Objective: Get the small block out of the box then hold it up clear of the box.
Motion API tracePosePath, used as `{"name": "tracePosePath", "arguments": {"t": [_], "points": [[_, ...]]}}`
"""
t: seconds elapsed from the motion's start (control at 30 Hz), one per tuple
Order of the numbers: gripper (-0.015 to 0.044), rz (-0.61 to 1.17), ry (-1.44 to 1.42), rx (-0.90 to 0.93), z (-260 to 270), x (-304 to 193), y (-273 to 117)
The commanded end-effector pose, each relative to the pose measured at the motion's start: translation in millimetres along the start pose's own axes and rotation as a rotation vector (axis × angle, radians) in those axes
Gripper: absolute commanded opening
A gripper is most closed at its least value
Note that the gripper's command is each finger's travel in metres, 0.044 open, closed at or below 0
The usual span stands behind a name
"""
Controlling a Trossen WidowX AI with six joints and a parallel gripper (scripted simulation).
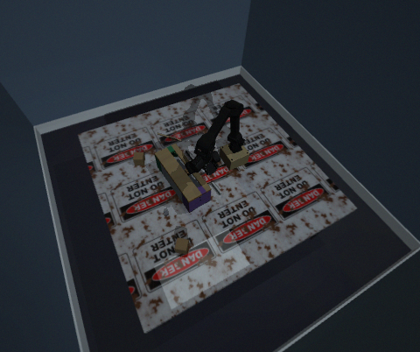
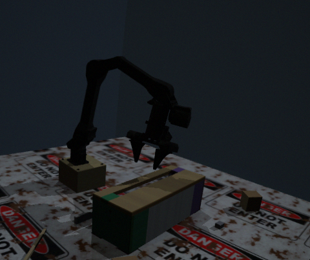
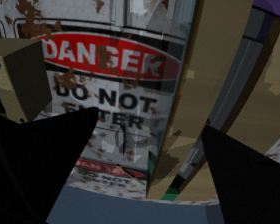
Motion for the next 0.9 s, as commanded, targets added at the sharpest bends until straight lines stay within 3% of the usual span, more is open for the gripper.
{"name": "tracePosePath", "arguments": {"t": [0.0, 0.87], "points": [[0.0400, 0.071, -0.065, 0.004, -5, -15, -4], [0.0400, 0.071, -0.065, 0.003, -12, -8, 25]]}}
Point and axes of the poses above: the point midway between the two fingers, 35 mm back from their tips, its own y axis out along the fingers, its own z axis across the jaws, x = y × z, the point moved 6 cm from there along -y, back along the fingers, and after that the axes turned 15 degrees about -y, right-handed, at the moved point
